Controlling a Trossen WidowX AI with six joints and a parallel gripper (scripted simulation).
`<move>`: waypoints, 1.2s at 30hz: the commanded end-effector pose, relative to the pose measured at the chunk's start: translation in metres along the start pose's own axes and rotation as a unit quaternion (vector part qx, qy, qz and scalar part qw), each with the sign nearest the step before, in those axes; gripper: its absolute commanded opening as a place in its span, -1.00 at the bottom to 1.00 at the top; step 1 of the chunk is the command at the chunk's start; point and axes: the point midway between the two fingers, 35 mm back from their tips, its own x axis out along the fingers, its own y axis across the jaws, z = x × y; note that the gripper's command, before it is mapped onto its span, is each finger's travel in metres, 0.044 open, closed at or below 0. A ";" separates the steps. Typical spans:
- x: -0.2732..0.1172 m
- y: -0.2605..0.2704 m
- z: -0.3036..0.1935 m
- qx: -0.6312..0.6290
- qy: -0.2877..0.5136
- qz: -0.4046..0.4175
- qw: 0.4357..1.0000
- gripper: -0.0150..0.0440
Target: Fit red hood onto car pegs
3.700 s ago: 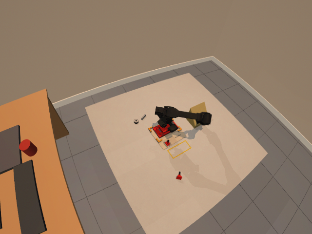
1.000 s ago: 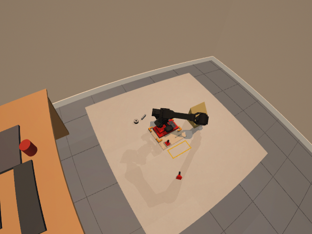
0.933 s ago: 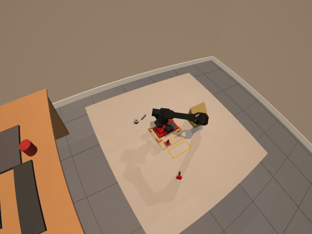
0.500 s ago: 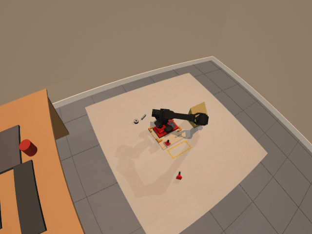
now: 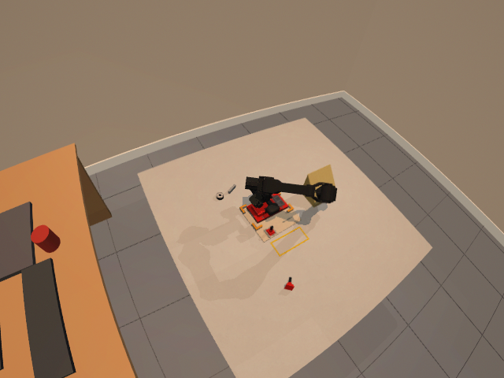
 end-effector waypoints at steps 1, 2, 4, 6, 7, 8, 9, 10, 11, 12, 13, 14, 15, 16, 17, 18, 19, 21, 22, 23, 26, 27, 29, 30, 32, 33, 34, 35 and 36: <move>0.000 0.000 0.000 0.000 0.000 0.000 1.000 -0.49; 0.000 0.000 0.000 0.000 0.000 0.000 1.000 -0.49; 0.000 0.000 0.000 0.000 0.000 0.000 1.000 -0.31; 0.000 0.000 0.000 0.000 0.000 0.000 1.000 -0.14; 0.000 0.000 0.000 0.000 0.000 0.000 1.000 -0.05; 0.000 0.000 0.000 0.000 0.000 0.000 1.000 0.04; 0.000 0.000 0.000 0.000 0.000 0.000 1.000 0.13; 0.000 0.000 0.000 0.000 0.000 0.000 1.000 0.22; 0.000 0.000 0.000 0.000 0.000 0.000 1.000 0.31; 0.000 0.000 0.000 0.000 0.000 0.000 1.000 0.40; 0.000 0.000 0.000 0.000 0.000 0.000 1.000 0.49; 0.000 0.000 0.000 0.000 0.000 0.000 1.000 0.58; 0.000 0.000 0.000 0.000 0.000 0.000 1.000 0.67; 0.000 0.000 0.000 0.000 0.000 0.000 1.000 0.75; 0.000 0.000 0.000 0.000 0.000 0.000 1.000 0.84; 0.000 0.000 0.000 0.000 0.000 0.000 1.000 0.93; 0.000 0.000 0.000 0.000 0.000 0.000 1.000 1.00; 0.000 0.000 0.000 0.000 0.000 0.000 1.000 1.00; -0.002 0.000 0.000 0.000 0.000 0.000 1.000 1.00; -0.005 0.000 0.001 0.000 0.000 0.000 1.000 1.00; -0.024 -0.001 0.002 0.000 -0.001 0.001 1.000 1.00; -0.033 -0.002 0.002 0.000 -0.001 0.001 1.000 1.00; -0.053 -0.002 0.001 0.000 -0.001 0.003 1.000 1.00; -0.062 -0.002 0.000 0.000 -0.001 0.003 1.000 1.00; -0.070 -0.001 -0.001 0.000 -0.002 0.004 1.000 1.00; -0.070 -0.001 -0.001 0.000 -0.002 0.004 1.000 1.00; -0.070 -0.001 -0.001 0.000 -0.002 0.004 1.000 1.00; -0.070 -0.001 -0.001 0.000 -0.002 0.004 1.000 1.00; -0.070 -0.001 -0.001 0.000 -0.002 0.004 1.000 1.00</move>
